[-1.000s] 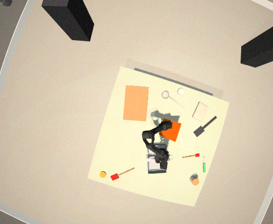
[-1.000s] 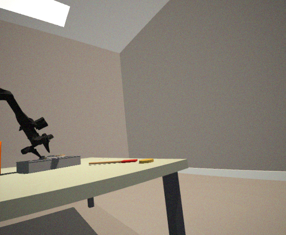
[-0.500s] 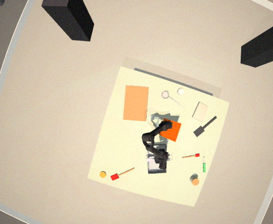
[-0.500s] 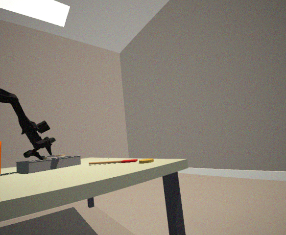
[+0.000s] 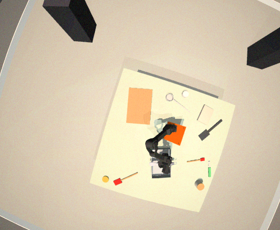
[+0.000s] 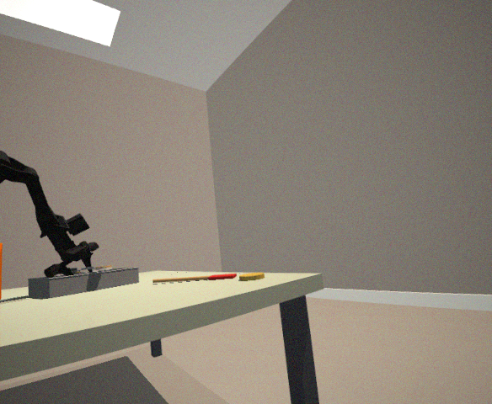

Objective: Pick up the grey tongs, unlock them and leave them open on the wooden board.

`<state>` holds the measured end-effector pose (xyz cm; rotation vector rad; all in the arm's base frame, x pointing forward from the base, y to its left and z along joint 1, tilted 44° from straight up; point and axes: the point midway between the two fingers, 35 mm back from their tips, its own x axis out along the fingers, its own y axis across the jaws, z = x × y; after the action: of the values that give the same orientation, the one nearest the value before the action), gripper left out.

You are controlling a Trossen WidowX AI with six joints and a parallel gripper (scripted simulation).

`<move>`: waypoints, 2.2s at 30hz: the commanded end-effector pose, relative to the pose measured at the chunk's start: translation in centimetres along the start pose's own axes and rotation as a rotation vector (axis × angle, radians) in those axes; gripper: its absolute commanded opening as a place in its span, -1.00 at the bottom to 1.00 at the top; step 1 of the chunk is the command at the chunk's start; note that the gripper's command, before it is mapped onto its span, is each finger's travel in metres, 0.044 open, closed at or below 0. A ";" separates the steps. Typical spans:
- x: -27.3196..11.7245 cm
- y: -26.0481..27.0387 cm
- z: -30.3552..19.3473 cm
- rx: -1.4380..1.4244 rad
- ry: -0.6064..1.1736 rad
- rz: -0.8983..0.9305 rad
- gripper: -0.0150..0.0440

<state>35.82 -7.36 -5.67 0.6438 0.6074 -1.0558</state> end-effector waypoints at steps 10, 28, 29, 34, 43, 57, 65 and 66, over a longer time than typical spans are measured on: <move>0.6 -0.1 0.0 0.000 -0.001 -0.001 -0.14; -1.4 1.4 0.0 0.000 0.003 0.001 -1.00; -2.4 2.0 -0.1 0.000 0.004 0.002 -1.00; -6.1 3.8 0.0 -0.002 0.005 0.006 -1.00; -6.1 3.8 0.0 -0.002 0.005 0.006 -1.00; -5.6 3.7 -0.3 0.001 0.026 -0.133 -1.00; -5.5 3.5 -0.3 0.002 0.032 -0.241 -1.00; -5.5 3.5 -0.3 0.002 0.032 -0.254 -1.00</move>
<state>36.70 -2.70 -1.52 0.6014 0.7252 -1.2440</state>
